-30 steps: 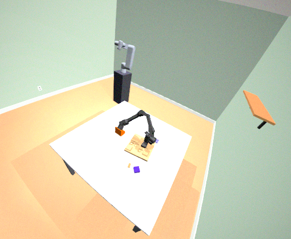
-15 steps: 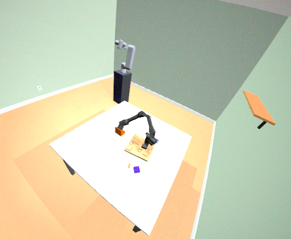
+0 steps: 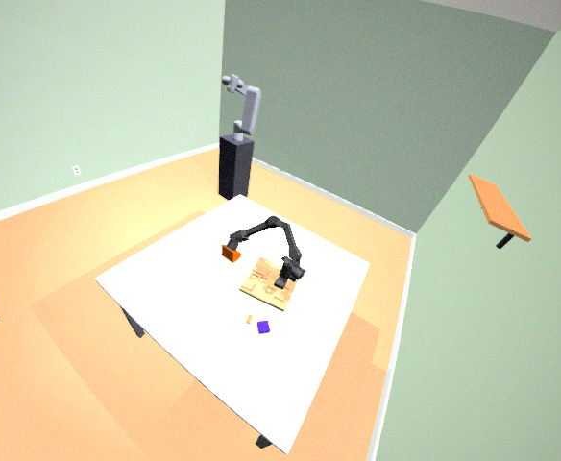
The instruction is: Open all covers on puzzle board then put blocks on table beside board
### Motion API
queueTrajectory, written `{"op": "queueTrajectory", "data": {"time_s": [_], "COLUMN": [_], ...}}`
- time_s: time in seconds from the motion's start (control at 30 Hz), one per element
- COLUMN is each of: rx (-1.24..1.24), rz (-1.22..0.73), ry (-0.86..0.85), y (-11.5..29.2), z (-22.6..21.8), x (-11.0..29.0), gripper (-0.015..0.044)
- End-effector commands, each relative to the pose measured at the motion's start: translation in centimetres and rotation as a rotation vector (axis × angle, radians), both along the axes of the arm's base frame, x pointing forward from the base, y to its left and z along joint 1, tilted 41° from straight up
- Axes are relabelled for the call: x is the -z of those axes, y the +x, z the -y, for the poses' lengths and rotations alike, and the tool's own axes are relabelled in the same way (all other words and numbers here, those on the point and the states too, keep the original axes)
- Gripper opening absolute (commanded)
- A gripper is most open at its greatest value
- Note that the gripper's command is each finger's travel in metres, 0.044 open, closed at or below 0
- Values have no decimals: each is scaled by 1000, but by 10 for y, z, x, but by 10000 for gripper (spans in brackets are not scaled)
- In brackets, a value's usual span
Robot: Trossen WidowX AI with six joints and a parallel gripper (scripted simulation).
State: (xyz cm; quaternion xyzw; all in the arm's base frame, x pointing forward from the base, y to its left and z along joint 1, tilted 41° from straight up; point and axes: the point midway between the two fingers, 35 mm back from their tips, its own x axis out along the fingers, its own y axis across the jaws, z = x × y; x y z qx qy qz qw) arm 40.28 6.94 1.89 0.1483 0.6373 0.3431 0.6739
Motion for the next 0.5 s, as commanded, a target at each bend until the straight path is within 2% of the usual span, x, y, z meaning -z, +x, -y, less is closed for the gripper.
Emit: {"op": "queueTrajectory", "data": {"time_s": [0.0, 0.47], "rx": [0, 0], "rz": [10, 10], "ry": [-4, -5], "y": [3, 5], "z": [5, 18], "x": [-5, -18], "gripper": [0, 0]}}
